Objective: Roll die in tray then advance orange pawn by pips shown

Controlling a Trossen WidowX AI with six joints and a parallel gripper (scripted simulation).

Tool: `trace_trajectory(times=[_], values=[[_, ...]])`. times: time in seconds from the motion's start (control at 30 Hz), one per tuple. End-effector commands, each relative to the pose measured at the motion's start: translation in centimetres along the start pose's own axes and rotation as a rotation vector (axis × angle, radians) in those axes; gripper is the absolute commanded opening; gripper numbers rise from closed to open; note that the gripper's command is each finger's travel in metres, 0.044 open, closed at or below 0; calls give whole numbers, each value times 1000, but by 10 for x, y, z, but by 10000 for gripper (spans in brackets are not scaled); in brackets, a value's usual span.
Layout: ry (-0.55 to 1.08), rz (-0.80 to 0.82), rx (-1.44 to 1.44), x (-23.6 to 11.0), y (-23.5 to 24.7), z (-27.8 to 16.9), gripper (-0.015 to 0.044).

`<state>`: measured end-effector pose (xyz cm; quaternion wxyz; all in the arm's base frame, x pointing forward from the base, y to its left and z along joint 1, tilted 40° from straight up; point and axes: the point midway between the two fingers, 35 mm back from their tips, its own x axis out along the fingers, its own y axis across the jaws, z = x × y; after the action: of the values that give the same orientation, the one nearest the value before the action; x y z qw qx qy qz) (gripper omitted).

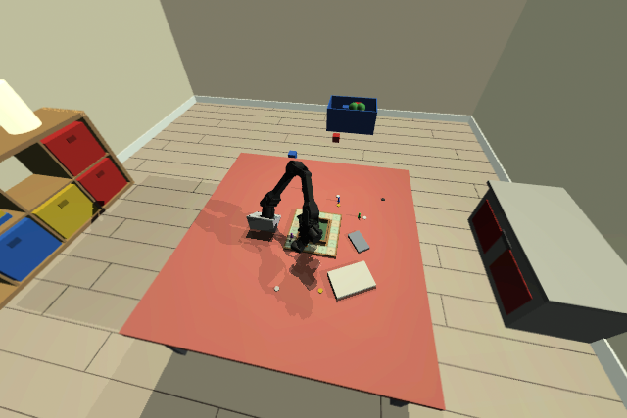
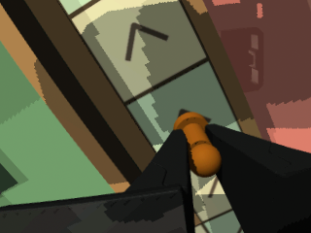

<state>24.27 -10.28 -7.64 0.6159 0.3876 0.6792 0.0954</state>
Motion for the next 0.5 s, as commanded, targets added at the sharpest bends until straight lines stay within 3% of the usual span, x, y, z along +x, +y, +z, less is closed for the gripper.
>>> trace_trajectory(times=[0.0, 0.47], values=[[-15, -8, -7, -22, -2, 7, 0], [-14, -10, -6, -105, -2, 6, 0]])
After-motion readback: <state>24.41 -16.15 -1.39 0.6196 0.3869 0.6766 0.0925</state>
